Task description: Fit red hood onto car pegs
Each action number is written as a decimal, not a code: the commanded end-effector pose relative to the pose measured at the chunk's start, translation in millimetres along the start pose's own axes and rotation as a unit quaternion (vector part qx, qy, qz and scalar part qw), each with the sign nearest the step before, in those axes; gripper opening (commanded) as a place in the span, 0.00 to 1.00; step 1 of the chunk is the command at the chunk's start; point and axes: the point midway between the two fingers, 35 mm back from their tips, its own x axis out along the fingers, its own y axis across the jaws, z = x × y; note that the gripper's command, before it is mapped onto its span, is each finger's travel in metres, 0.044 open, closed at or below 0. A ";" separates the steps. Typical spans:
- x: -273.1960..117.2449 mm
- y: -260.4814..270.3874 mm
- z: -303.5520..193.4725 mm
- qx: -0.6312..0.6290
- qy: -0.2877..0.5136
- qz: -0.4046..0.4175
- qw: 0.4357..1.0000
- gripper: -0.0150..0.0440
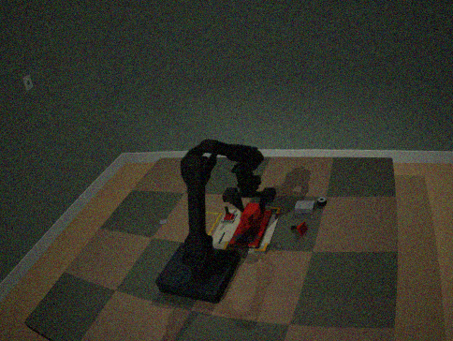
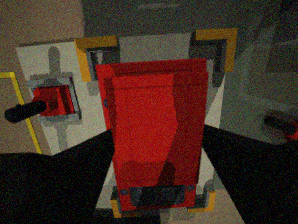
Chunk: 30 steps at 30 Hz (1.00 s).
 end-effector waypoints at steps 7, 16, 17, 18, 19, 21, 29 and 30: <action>4.8 0.8 0.0 -0.002 0.000 0.002 1.000 0.25; 6.4 0.8 0.0 -0.002 0.000 0.002 1.000 0.25; 6.0 0.8 0.0 -0.002 0.000 0.002 1.000 0.25; 5.6 0.8 0.0 -0.002 0.000 0.002 1.000 0.25; 5.2 0.8 0.0 -0.002 0.000 0.002 1.000 0.25; 4.3 0.8 0.0 -0.002 0.000 0.002 1.000 0.25; 0.8 0.7 0.0 -0.001 0.000 0.002 1.000 0.25; 0.4 0.7 -0.1 -0.001 0.000 0.002 1.000 0.25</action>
